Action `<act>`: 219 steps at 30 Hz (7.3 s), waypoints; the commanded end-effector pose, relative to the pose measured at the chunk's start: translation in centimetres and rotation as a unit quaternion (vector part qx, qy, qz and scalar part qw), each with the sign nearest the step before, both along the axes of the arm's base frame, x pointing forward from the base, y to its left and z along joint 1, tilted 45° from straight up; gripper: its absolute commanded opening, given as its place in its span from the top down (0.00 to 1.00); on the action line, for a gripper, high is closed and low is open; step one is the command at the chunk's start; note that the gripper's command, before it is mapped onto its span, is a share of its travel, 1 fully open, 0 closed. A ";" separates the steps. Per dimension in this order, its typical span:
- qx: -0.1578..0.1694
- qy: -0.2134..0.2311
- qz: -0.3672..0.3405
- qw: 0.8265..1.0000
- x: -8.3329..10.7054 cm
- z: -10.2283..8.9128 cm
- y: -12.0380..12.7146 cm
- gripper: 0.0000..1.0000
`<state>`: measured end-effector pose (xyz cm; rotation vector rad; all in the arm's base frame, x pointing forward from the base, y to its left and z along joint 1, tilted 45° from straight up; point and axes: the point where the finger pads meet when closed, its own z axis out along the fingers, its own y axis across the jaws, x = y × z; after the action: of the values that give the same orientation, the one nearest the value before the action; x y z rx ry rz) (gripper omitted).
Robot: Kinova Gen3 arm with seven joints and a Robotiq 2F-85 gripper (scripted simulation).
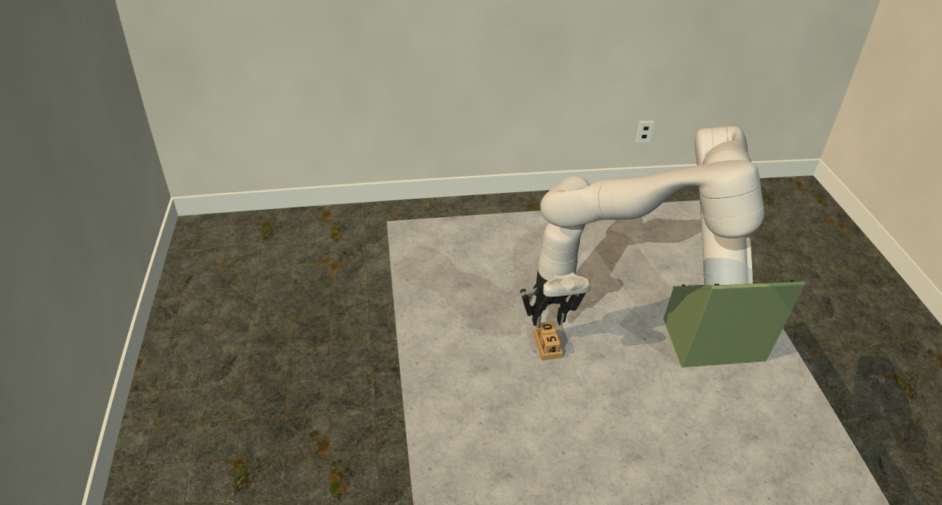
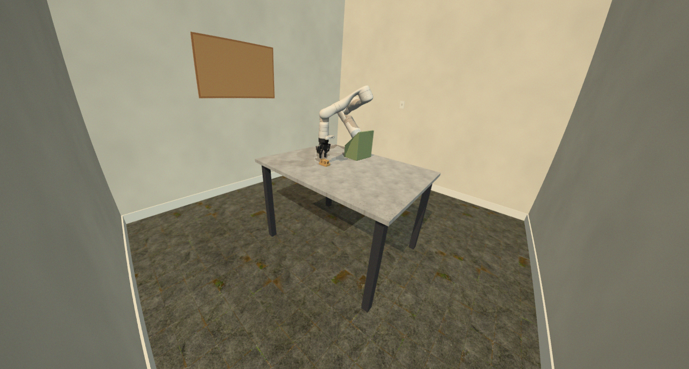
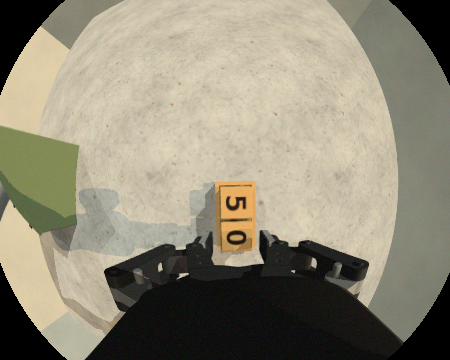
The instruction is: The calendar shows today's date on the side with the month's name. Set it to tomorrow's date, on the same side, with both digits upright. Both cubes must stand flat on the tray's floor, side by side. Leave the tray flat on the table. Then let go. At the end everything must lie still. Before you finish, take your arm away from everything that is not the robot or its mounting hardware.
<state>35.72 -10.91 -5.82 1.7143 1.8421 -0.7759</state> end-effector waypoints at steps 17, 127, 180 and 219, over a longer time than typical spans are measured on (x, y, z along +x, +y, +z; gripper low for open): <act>0.000 -0.001 0.000 1.000 0.0 0.0 0.1 0.52; 0.000 -0.001 0.000 1.000 0.0 -2.2 -2.1 0.52; 0.000 -0.001 0.000 1.000 0.0 -2.2 -2.1 0.72; 0.001 0.002 0.004 1.000 0.3 4.5 5.4 0.72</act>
<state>35.90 -5.96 -0.98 1.7161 1.8415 -0.7761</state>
